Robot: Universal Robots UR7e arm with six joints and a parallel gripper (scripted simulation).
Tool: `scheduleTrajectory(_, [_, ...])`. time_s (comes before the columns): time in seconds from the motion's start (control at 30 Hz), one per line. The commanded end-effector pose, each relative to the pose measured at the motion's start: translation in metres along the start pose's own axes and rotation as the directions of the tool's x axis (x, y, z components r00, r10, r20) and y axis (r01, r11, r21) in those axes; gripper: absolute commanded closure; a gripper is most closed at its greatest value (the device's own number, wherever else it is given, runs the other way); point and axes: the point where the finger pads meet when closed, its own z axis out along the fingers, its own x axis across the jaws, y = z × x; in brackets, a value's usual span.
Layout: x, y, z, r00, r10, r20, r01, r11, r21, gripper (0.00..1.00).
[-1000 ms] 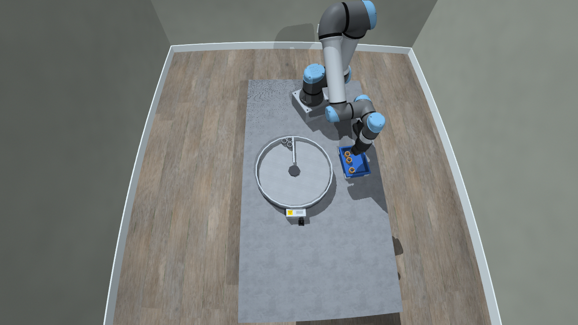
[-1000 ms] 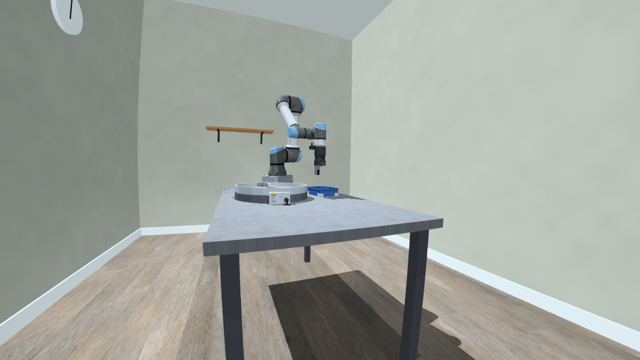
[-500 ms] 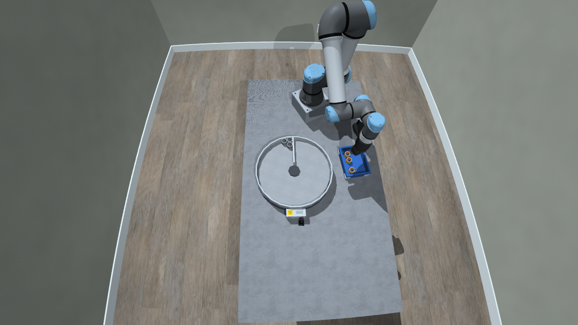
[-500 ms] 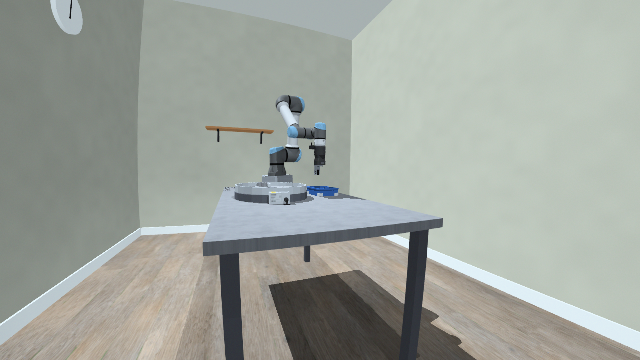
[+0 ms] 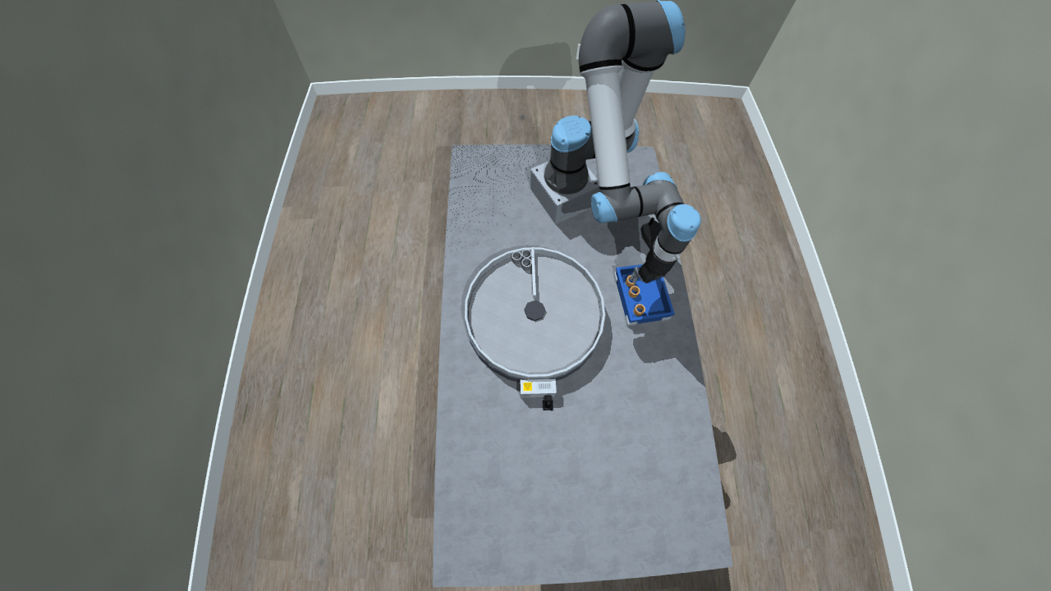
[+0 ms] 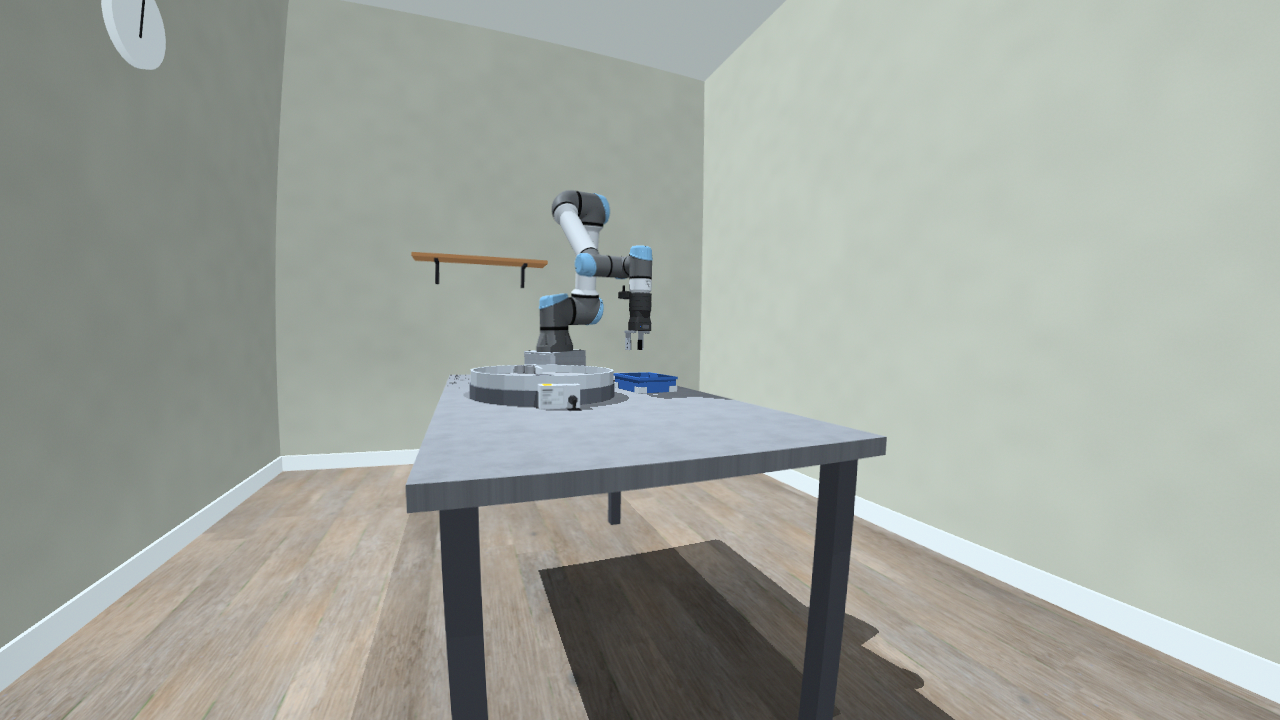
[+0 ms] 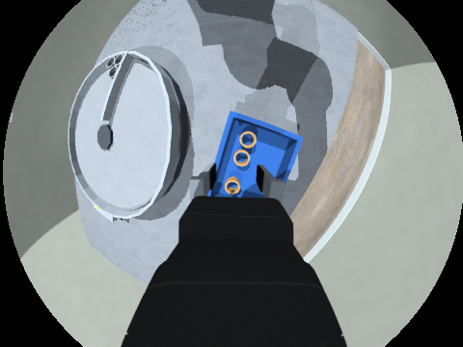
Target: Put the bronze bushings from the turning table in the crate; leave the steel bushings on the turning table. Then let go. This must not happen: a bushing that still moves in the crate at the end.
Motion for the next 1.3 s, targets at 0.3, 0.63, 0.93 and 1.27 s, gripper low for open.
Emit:
scheduleTrajectory(0.3, [0.000, 0.000, 0.000, 1.000, 0.000, 0.000, 0.000, 1.000, -0.001, 0.00])
scheduleTrajectory(0.63, [0.000, 0.000, 0.000, 1.000, 0.000, 0.000, 0.000, 1.000, -0.001, 0.00])
scheduleTrajectory(0.93, [0.004, 0.004, -0.009, 0.993, 0.118, 0.000, -0.118, 0.993, -0.001, 0.00])
scheduleTrajectory(1.27, [0.007, 0.007, -0.015, 0.981, 0.195, 0.000, -0.195, 0.981, 0.000, 0.00])
